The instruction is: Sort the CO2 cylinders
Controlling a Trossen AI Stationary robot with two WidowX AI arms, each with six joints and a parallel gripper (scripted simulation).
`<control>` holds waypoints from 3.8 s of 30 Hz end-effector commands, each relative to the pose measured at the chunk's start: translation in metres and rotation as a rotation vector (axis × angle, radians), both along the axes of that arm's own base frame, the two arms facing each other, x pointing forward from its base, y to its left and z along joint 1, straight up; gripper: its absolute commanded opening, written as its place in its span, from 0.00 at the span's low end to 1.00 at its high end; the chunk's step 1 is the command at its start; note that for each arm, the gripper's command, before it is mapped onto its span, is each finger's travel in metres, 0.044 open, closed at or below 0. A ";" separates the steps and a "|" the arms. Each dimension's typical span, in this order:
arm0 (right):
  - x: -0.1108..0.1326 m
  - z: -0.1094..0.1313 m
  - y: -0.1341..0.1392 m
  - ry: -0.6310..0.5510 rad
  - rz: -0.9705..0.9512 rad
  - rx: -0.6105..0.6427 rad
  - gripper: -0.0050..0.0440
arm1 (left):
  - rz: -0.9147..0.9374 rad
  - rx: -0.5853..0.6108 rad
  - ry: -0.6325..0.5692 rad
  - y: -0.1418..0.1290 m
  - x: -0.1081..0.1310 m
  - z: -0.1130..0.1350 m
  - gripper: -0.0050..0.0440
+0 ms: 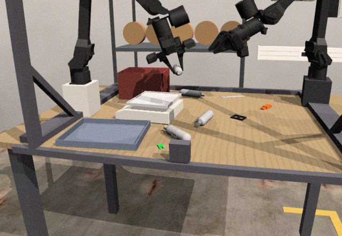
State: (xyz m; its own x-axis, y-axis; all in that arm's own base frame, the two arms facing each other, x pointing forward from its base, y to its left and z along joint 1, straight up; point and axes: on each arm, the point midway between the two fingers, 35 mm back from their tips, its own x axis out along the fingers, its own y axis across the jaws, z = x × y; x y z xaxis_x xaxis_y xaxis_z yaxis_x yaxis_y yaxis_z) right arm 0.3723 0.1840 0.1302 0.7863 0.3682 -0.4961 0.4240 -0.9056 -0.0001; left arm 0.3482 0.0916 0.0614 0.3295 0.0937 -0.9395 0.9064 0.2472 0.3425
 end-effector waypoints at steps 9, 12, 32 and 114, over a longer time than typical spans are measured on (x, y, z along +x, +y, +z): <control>0.000 0.008 0.001 -0.017 0.001 0.009 1.00 | -0.001 0.007 -0.024 0.001 0.004 0.008 0.00; 0.005 0.008 0.004 -0.018 0.001 0.009 1.00 | -0.001 0.007 -0.024 0.001 0.004 0.008 0.00; 0.048 0.001 0.023 -0.021 0.001 0.009 1.00 | -0.001 0.007 -0.024 0.001 0.004 0.008 0.00; -0.057 0.193 -0.182 0.681 -0.737 3.054 1.00 | 1.355 -0.314 0.203 0.001 0.004 0.007 0.00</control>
